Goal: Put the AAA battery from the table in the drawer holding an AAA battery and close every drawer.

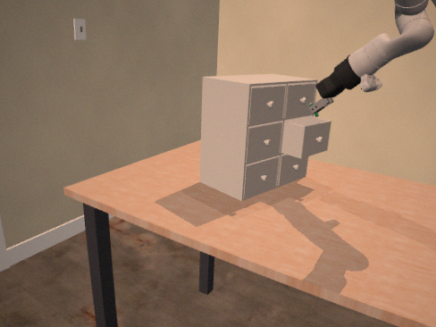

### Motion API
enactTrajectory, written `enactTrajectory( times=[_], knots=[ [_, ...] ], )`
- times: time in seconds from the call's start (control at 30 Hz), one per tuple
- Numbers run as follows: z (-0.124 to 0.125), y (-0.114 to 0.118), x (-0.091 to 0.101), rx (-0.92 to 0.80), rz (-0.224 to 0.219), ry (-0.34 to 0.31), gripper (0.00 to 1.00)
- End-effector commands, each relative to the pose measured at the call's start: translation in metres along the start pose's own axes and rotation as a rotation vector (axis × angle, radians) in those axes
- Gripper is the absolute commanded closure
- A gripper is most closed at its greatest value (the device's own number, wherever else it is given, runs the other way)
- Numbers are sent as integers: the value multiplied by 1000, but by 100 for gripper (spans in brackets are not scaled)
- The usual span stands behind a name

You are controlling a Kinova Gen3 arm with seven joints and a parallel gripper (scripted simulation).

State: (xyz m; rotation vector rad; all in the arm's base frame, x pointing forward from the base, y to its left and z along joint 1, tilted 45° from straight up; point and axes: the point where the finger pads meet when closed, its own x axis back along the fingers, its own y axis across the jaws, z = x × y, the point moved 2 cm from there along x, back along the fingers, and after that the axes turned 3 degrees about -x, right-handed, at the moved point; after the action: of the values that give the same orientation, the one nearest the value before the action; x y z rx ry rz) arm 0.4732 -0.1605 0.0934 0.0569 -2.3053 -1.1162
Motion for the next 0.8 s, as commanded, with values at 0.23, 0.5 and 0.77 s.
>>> enactTrajectory(
  times=[0.23, 0.5, 0.77],
  knots=[
    [-1, 0, 0, 0, 1, -2, 76],
    [-1, 0, 0, 0, 1, -2, 64],
    [-1, 0, 0, 0, 1, -2, 46]
  ],
)
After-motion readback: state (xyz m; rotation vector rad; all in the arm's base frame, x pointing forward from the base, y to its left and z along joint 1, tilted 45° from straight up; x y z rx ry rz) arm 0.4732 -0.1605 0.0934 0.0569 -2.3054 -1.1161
